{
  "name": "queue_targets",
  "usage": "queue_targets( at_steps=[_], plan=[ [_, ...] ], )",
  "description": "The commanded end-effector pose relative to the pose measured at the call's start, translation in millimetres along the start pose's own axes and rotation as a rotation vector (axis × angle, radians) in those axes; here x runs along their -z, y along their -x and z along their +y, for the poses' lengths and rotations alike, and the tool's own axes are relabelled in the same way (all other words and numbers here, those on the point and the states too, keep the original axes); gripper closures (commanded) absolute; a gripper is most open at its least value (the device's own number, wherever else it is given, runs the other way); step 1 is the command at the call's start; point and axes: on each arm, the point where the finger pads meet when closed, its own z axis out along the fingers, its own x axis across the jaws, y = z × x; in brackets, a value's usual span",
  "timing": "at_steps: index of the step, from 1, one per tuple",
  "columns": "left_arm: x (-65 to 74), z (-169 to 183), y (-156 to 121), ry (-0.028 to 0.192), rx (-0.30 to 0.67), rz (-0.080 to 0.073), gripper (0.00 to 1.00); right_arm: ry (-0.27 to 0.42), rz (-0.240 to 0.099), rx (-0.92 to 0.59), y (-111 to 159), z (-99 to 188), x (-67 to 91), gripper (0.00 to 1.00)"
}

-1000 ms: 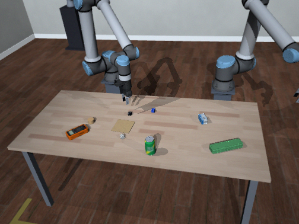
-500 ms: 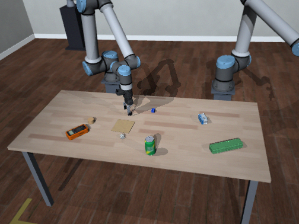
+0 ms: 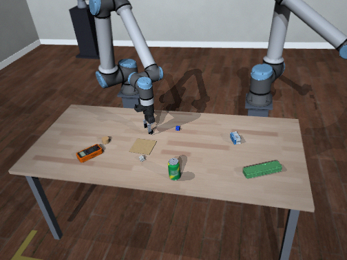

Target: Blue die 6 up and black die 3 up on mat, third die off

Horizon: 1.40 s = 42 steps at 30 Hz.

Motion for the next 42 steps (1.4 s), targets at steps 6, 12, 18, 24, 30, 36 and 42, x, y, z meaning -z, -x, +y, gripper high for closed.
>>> queue_targets(
  at_steps=[6,12,18,24,30,36,42],
  plan=[
    [-6.0,9.5,-83.1,0.047,-0.022,-0.009,0.00,0.000,-0.002,0.000,0.9,-0.1,0.8,0.00],
    [-8.4,8.6,-109.2,0.061,-0.027,-0.007,0.00,0.000,-0.002,0.000,0.9,-0.1,0.8,0.00],
    [-9.3,8.1,-118.7,0.066,-0.029,-0.006,0.00,0.000,-0.002,0.000,0.9,-0.1,0.8,0.00],
    [-9.8,7.6,-124.4,0.069,-0.030,-0.006,0.00,0.000,-0.002,0.000,0.9,-0.1,0.8,0.00],
    [-9.9,7.6,-124.9,0.070,-0.030,-0.006,0.00,0.000,-0.002,0.000,1.3,-0.5,0.8,0.00],
    [-9.9,7.6,-124.9,0.070,-0.030,-0.006,0.00,0.000,-0.002,0.000,5.5,-4.0,0.8,0.00],
    [-9.9,7.6,-124.9,0.070,-0.030,-0.006,0.00,0.000,-0.002,0.000,19.3,-15.6,0.9,0.00]
  ],
)
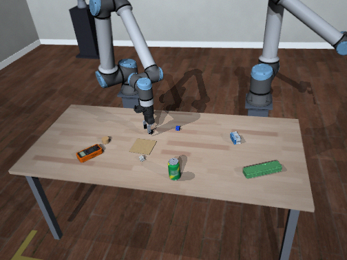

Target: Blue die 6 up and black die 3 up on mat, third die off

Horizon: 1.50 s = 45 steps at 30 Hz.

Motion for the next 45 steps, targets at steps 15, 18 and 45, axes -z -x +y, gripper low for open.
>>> queue_targets(
  at_steps=[15,18,45],
  plan=[
    [0.8,0.6,0.1,0.002,0.000,0.000,0.00,0.000,-0.002,0.000,72.2,-59.8,1.1,0.00],
    [0.8,0.6,0.1,0.002,0.000,0.000,0.00,0.000,-0.002,0.000,89.9,-74.6,1.2,0.00],
    [0.8,0.6,0.1,0.002,0.000,0.000,0.00,0.000,-0.002,0.000,193.8,-161.8,1.4,0.00]
  ],
)
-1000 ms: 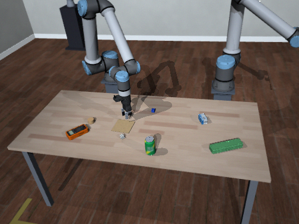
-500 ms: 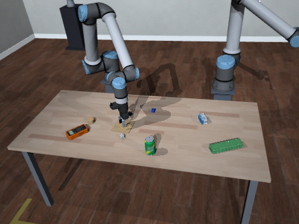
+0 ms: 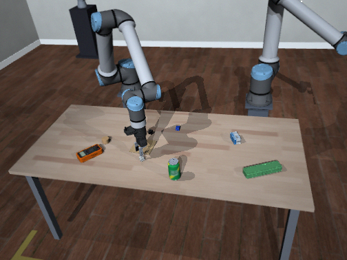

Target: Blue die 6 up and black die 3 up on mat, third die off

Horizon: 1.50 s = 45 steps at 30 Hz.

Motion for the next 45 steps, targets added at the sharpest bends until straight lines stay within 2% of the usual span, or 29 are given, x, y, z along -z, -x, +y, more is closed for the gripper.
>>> queue_targets(
  at_steps=[1,10,45],
  plan=[
    [0.8,0.6,0.2,0.002,0.000,0.000,0.00,0.000,-0.002,0.000,15.8,-11.9,1.5,0.00],
    [0.8,0.6,0.2,0.002,0.000,0.000,0.00,0.000,-0.002,0.000,23.6,-18.5,1.5,0.00],
    [0.8,0.6,0.2,0.002,0.000,0.000,0.00,0.000,-0.002,0.000,23.8,-18.6,1.5,0.00]
  ],
)
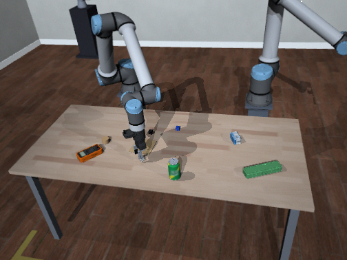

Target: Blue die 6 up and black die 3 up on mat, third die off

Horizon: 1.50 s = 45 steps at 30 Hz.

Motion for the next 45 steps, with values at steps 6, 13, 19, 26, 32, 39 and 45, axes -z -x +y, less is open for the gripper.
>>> queue_targets(
  at_steps=[6,13,19,26,32,39,45],
  plan=[
    [0.8,0.6,0.2,0.002,0.000,0.000,0.00,-0.001,-0.002,0.000,0.9,-0.2,1.7,0.00],
    [0.8,0.6,0.2,0.002,0.000,0.000,0.00,-0.001,-0.002,0.000,0.4,1.1,1.7,0.00],
    [0.8,0.6,0.2,0.002,0.000,0.000,0.00,-0.001,-0.002,0.000,-1.2,5.3,1.7,0.00],
    [0.8,0.6,0.2,0.002,0.000,0.000,0.00,-0.001,-0.002,0.000,-8.0,23.2,1.7,0.00],
    [0.8,0.6,0.2,0.002,0.000,0.000,0.00,-0.001,-0.002,0.000,-18.6,51.3,1.6,0.00],
    [0.8,0.6,0.2,0.002,0.000,0.000,0.00,-0.001,-0.002,0.000,-30.9,83.9,1.6,0.00],
    [0.8,0.6,0.2,0.002,0.000,0.000,0.00,-0.001,-0.002,0.000,-49.6,133.4,1.5,0.00]
  ],
)
